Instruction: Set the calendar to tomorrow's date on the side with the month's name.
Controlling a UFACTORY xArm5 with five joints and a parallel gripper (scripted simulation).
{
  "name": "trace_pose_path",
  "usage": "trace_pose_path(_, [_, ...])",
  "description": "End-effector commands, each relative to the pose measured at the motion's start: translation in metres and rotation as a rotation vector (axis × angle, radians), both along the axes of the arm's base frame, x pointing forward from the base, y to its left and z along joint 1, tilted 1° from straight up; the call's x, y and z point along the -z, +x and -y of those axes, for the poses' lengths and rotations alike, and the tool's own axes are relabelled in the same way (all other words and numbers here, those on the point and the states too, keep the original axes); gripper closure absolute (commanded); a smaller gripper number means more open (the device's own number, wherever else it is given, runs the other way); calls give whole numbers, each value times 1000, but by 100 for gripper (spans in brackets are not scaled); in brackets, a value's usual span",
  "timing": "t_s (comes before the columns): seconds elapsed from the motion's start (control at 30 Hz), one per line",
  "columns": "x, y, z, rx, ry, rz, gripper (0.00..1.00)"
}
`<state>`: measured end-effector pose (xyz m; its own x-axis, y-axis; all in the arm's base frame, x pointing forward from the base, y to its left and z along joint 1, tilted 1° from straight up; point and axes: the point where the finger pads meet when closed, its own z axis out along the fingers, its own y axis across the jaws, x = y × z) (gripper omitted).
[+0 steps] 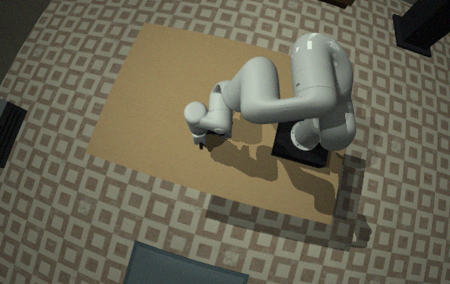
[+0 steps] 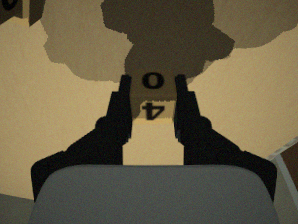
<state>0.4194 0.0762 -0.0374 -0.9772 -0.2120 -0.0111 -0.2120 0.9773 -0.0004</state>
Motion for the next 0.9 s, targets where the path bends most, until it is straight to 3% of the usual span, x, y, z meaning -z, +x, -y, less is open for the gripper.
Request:
trace_pose_path(0.0, [-1,1,0,0,1,3,71])
trace_pose_path(0.57, [-1,1,0,0,1,3,71])
trace_pose_path(0.87, [-27,1,0,0,1,3,71])
